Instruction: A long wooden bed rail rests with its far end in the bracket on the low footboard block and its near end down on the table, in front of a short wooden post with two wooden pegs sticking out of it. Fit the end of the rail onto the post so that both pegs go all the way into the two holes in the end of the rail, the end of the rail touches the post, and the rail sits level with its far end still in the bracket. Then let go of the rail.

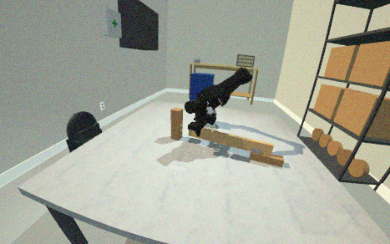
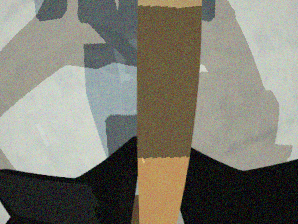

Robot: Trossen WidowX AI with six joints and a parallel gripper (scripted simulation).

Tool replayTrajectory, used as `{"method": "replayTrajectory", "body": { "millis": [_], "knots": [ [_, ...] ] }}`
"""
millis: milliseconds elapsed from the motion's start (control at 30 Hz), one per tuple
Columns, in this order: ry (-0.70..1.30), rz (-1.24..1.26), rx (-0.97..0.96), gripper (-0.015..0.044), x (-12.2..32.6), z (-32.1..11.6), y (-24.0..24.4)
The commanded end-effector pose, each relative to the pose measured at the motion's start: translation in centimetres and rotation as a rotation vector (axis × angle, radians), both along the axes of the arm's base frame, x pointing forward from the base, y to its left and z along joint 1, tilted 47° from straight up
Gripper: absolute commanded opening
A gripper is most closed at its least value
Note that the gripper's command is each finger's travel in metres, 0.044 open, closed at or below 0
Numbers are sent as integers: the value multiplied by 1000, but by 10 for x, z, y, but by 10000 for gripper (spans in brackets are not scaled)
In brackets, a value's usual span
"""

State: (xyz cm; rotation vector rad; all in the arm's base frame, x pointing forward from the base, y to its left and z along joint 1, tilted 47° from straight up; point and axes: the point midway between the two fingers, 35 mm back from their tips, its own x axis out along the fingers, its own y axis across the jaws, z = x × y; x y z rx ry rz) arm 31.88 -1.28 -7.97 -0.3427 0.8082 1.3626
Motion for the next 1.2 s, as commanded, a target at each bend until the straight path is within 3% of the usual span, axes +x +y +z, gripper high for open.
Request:
{"method": "replayTrajectory", "body": {
  "millis": [0,1167],
  "knots": [
    [-5,-6,-3,0,-1,-1,-3],
    [-5,-6,-3,0,-4,-6,-12]
  ]
}}
